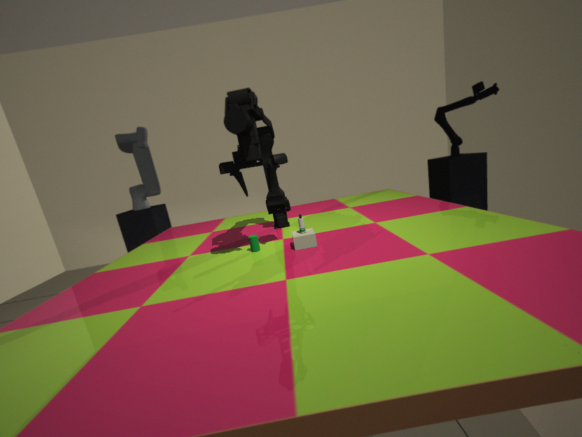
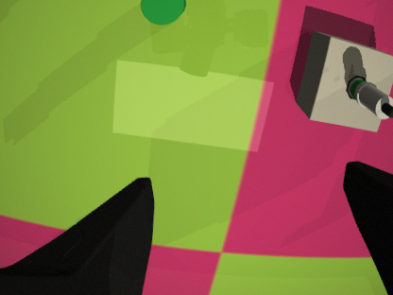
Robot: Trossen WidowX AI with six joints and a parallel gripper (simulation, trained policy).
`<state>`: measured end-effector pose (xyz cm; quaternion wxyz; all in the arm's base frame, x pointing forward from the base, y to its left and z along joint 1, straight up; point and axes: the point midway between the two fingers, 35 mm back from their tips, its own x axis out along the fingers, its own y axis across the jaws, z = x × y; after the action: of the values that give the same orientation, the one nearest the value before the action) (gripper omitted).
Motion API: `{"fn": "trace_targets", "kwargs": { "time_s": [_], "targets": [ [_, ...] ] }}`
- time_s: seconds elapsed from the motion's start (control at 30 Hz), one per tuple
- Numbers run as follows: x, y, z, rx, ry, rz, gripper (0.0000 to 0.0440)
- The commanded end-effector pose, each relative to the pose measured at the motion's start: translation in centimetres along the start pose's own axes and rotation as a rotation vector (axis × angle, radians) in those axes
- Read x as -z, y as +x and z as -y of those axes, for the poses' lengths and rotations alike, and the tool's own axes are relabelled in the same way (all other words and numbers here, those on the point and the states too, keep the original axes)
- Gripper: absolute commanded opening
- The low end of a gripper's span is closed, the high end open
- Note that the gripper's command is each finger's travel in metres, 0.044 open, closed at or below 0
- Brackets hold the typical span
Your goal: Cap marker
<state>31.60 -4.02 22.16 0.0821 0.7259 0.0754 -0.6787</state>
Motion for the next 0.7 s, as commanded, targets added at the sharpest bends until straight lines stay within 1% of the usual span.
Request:
{"fn": "trace_targets", "kwargs": {
  "time_s": [0.0,0.67],
  "targets": [
    [-0.3,0.7,-0.4,0.008,0.003,0.028,0.0322],
    [-1.8,4.1,-2.3,0.054,0.048,0.146,0.0320]
  ]
}}
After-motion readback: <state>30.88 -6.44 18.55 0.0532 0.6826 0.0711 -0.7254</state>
